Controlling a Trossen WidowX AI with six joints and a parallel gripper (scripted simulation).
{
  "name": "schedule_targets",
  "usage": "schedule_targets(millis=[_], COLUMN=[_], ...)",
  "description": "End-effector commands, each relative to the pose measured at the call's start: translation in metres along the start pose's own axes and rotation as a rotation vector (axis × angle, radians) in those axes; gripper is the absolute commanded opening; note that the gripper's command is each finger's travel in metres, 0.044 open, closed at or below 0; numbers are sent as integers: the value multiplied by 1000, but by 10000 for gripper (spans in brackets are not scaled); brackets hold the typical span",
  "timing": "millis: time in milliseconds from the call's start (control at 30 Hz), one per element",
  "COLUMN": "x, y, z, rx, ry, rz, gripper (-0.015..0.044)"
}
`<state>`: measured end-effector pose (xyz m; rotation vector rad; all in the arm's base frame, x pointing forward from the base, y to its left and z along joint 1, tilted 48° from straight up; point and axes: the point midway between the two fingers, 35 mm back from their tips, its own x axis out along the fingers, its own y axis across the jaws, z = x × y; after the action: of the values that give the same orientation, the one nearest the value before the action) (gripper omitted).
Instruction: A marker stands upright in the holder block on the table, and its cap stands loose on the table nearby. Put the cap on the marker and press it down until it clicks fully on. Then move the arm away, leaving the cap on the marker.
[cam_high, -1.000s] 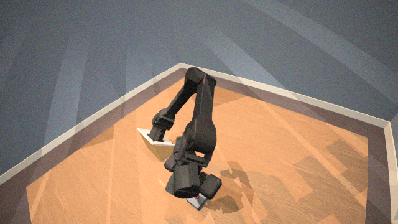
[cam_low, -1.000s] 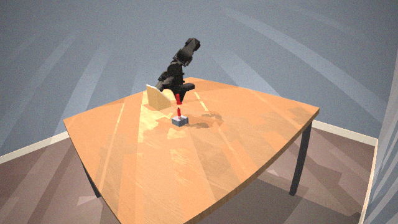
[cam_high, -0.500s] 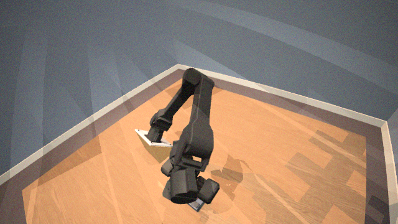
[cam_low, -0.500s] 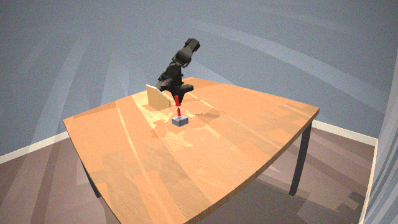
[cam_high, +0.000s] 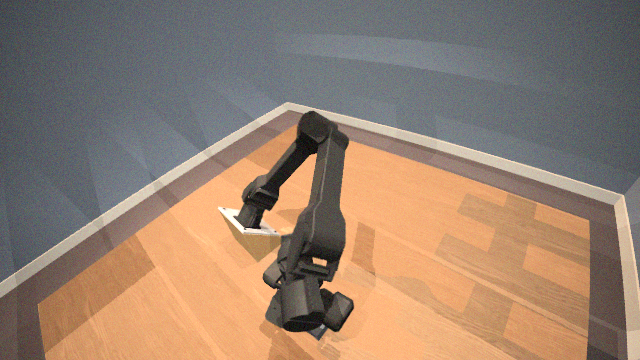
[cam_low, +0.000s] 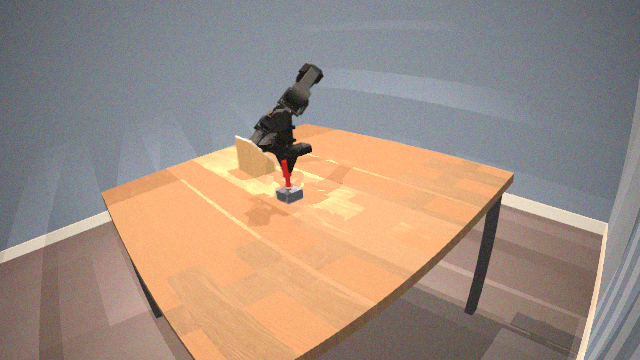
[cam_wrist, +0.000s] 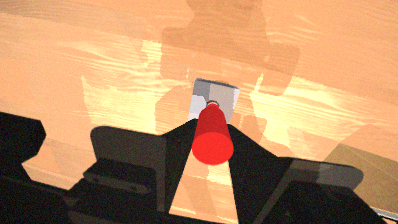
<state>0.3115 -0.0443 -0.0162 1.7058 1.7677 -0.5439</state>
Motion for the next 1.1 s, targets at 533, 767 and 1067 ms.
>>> schedule_targets(millis=[533,767,1067], x=[30,30,29], y=[-1,-2,-1], z=[-2,-2,-2], rx=[0,0,-4], ry=[9,9,5], rz=[-1,-1,-2], gripper=[0,0,157])
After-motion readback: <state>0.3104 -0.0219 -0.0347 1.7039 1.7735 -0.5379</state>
